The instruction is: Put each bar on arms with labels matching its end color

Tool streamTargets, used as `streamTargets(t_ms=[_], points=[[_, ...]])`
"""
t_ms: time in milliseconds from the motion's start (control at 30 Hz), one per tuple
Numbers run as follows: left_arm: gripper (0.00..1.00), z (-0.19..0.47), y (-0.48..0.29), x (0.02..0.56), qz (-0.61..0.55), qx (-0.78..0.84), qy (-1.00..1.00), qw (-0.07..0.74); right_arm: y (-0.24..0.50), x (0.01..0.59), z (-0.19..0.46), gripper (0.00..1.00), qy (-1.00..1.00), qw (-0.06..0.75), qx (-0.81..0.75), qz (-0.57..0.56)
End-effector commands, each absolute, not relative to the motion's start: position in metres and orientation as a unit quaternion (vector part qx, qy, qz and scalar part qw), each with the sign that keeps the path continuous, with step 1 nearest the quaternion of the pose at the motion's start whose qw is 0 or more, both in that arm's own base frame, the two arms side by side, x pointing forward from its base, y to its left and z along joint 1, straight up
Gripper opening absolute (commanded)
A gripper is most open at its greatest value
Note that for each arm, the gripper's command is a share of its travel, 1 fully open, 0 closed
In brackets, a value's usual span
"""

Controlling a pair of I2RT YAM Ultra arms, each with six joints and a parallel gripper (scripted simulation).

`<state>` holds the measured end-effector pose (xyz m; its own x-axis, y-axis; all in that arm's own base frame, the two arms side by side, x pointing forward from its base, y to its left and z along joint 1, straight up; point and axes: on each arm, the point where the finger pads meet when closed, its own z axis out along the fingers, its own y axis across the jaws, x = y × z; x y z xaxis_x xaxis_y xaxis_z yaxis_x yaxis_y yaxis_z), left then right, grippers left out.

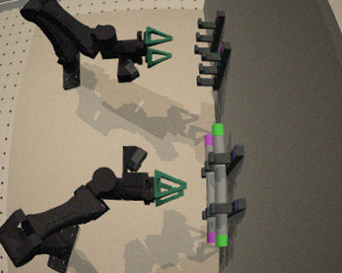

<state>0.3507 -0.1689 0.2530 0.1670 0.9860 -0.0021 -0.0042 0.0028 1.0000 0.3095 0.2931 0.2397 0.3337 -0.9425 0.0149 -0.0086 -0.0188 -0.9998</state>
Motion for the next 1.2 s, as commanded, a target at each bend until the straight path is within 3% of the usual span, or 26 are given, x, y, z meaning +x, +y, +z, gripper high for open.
streamTargets(t_ms=[0,1167], points=[[1.00,0.249,-0.171,0.349,0.456,0.541,0.456,0.541,0.291,0.303,0.248,1.00,0.408,0.578,-0.577,-0.408],[1.00,0.249,-0.171,0.349,0.456,0.541,0.456,0.541,0.285,0.288,0.249,1.00,0.408,0.578,-0.577,-0.408]])
